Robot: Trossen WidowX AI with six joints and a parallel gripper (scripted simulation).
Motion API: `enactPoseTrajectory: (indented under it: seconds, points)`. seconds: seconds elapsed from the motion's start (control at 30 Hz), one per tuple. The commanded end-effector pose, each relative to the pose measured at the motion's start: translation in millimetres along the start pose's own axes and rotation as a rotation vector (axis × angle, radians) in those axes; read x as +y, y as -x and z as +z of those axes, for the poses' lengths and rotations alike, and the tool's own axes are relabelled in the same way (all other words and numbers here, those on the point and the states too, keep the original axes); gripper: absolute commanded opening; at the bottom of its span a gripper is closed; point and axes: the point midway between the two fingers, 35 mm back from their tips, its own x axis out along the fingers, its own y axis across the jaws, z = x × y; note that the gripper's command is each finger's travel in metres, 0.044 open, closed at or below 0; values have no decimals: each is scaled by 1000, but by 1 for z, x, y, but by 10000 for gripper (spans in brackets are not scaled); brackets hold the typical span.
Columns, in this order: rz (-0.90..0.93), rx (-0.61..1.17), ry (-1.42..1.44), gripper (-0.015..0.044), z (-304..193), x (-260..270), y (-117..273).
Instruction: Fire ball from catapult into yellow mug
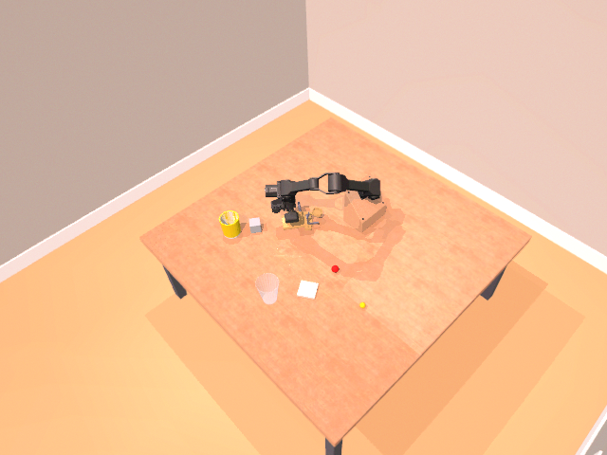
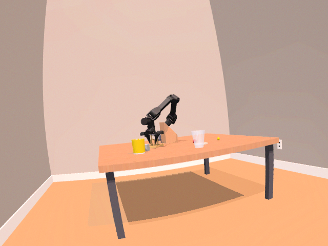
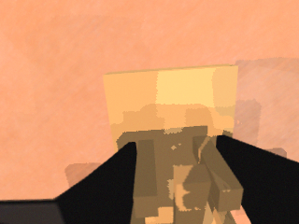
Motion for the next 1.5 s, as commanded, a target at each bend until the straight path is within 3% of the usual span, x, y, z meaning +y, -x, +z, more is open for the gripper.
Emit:
enactPoseTrajectory:
  seconds: [0.0, 0.07, 0.2, 1.47]
  points:
    - [-1, -1, 1, 118, 0, 0, 0]
    - [-1, -1, 1, 85, 1, 0, 3]
    - [-3, -2, 0, 0, 1, -1, 48]
    - [-2, 8, 1, 0, 1, 1, 1]
